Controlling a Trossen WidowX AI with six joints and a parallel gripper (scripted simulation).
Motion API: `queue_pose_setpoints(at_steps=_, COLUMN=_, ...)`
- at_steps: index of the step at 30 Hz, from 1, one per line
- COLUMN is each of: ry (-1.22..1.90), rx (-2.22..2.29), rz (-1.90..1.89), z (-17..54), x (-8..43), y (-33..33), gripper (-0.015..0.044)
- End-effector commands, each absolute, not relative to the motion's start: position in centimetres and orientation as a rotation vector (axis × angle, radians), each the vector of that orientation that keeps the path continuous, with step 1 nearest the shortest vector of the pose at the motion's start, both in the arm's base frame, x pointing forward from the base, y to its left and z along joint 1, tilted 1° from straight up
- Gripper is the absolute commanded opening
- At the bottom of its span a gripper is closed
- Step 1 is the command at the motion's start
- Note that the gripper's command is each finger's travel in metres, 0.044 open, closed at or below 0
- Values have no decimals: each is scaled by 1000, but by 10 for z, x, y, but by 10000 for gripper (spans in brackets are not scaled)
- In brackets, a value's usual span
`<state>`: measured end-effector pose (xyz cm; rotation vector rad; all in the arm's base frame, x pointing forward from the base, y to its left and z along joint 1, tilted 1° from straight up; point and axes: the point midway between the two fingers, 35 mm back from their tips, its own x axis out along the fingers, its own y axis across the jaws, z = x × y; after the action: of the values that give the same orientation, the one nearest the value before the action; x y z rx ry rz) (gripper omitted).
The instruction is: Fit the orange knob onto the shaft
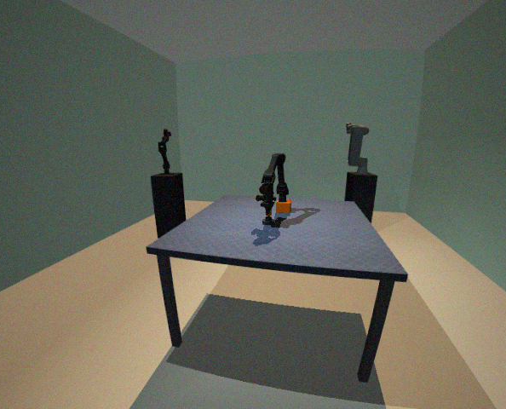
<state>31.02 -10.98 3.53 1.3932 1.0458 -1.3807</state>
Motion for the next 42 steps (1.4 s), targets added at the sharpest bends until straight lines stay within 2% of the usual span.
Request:
queue_pose_setpoints(at_steps=1, ry=1036, rx=1400, rz=-1379, z=35, x=312, y=-110, gripper=0)
queue_pose_setpoints(at_steps=42, ry=1010, rx=1433, rz=-1411, z=33, x=308, y=-109, gripper=0)
